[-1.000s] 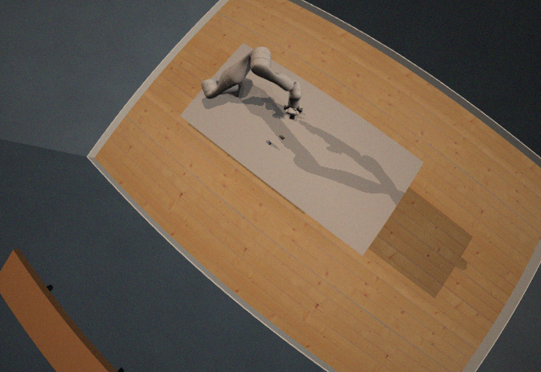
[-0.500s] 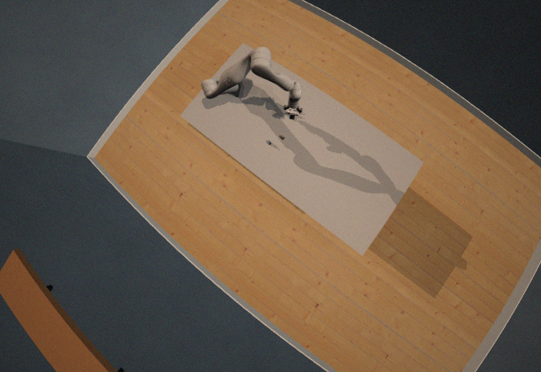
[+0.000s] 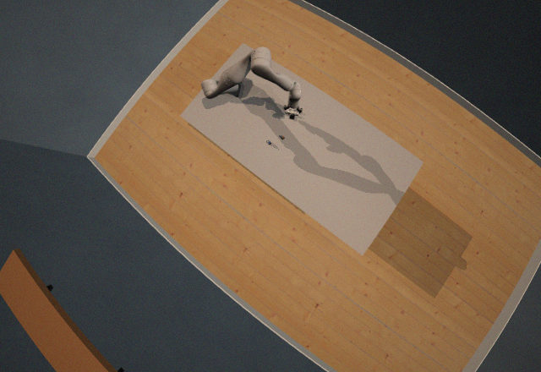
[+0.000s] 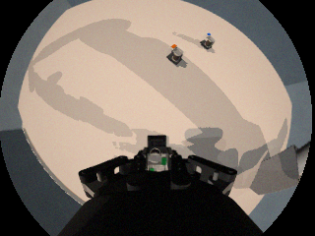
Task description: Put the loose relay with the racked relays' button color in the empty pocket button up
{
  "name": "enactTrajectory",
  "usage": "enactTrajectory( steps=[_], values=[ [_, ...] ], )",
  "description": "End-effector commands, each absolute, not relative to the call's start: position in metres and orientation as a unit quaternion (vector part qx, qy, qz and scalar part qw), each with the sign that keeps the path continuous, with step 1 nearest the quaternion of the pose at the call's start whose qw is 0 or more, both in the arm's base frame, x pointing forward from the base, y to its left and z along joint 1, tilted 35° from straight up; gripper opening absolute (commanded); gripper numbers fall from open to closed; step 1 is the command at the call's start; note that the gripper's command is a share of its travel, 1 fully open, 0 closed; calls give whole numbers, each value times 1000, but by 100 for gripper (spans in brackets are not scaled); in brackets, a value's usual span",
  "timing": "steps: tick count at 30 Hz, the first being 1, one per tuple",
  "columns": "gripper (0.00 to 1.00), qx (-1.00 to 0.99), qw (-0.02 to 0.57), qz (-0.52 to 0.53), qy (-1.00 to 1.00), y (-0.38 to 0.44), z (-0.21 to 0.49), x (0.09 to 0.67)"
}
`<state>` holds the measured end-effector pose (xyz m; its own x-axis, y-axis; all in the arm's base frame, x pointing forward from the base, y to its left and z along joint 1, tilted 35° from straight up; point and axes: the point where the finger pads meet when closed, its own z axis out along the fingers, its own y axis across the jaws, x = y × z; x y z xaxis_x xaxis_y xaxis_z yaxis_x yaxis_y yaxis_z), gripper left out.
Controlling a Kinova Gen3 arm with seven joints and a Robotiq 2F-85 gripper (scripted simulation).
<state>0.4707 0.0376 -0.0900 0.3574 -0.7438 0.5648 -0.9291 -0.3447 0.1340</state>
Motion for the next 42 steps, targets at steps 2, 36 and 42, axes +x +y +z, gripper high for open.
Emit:
enactTrajectory(
  steps=[2, 36, 42],
  values=[
    [0, 793, 222, 208, -527, 39, -90, 471],
    [0, 793, 222, 208, -527, 33, -97, 472],
    [0, 793, 222, 208, -527, 32, -99, 472]
  ],
)
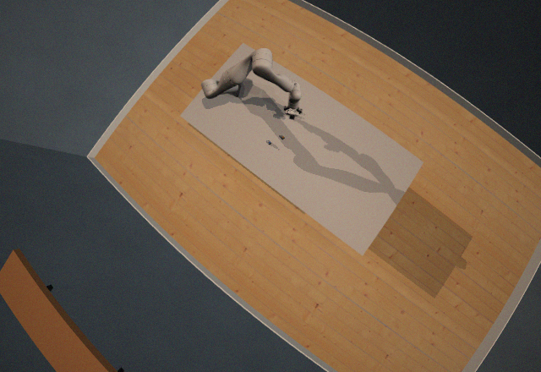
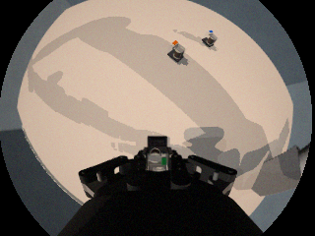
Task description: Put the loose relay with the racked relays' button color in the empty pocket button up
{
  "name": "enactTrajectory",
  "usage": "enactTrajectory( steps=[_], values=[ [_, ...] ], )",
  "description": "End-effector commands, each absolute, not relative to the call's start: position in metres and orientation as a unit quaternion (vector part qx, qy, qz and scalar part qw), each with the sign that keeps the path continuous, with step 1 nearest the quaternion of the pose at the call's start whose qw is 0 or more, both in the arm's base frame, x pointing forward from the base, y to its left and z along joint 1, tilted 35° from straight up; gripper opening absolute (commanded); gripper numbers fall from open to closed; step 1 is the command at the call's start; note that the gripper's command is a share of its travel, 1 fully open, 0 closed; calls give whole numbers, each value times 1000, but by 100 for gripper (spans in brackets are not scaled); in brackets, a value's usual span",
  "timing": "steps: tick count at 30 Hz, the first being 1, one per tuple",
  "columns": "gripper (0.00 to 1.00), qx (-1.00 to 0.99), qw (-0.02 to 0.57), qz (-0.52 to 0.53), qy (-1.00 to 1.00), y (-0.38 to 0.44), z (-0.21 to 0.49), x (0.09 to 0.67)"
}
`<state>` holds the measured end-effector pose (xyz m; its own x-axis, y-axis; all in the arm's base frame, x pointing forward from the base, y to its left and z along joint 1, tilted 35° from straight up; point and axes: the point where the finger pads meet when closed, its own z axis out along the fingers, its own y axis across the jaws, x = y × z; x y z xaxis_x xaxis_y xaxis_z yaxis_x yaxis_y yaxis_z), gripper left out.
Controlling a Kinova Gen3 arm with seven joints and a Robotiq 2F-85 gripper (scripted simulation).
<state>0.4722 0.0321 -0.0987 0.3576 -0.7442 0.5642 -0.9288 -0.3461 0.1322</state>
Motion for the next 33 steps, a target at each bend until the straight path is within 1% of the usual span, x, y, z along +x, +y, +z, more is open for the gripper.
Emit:
enactTrajectory(
  steps=[1, 33],
  values=[
    [0, 793, 222, 208, -527, 32, -99, 472],
    [0, 793, 222, 208, -527, 30, -102, 473]
  ],
)
